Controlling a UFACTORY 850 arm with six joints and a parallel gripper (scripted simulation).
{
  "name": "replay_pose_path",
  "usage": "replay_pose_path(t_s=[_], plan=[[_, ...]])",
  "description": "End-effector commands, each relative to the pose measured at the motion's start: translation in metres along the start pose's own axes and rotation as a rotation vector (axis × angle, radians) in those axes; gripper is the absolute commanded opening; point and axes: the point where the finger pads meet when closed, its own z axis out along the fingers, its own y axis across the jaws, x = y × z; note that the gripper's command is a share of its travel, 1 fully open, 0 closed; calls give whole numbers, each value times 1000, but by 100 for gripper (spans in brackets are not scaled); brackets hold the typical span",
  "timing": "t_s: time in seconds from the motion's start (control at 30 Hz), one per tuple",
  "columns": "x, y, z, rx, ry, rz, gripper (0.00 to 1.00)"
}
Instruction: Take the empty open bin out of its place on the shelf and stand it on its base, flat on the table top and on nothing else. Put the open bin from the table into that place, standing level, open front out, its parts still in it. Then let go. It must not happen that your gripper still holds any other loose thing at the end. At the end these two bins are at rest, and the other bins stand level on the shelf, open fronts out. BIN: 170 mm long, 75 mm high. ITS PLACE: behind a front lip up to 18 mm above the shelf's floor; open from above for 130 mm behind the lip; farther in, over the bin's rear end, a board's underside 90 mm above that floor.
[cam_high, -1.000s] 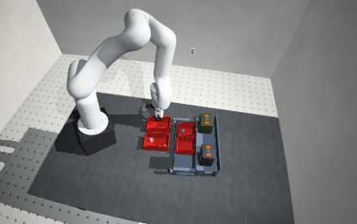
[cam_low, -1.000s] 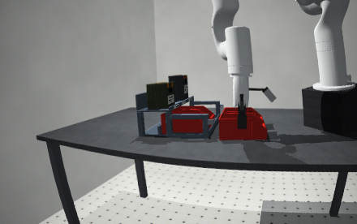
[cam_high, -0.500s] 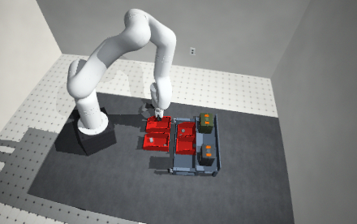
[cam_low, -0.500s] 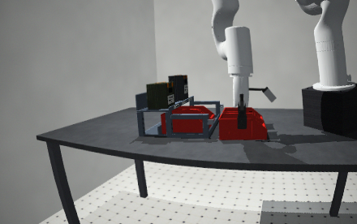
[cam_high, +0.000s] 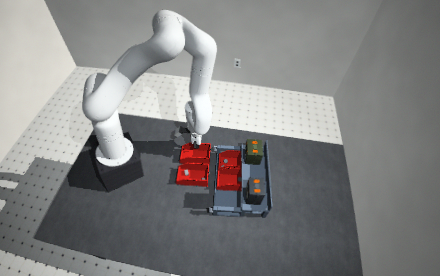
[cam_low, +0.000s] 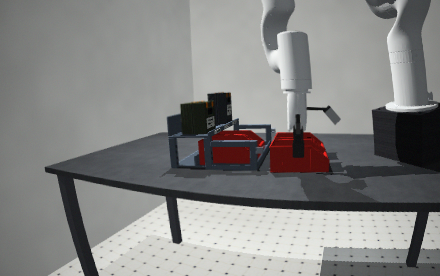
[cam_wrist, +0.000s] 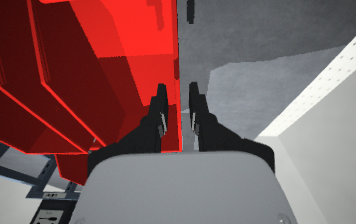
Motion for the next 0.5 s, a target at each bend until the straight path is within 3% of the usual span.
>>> replay_pose_path(t_s=[0.0,0.47], plan=[[-1,0,-5,0,-1,0,26],[-1,0,-36,0,-1,0,26]])
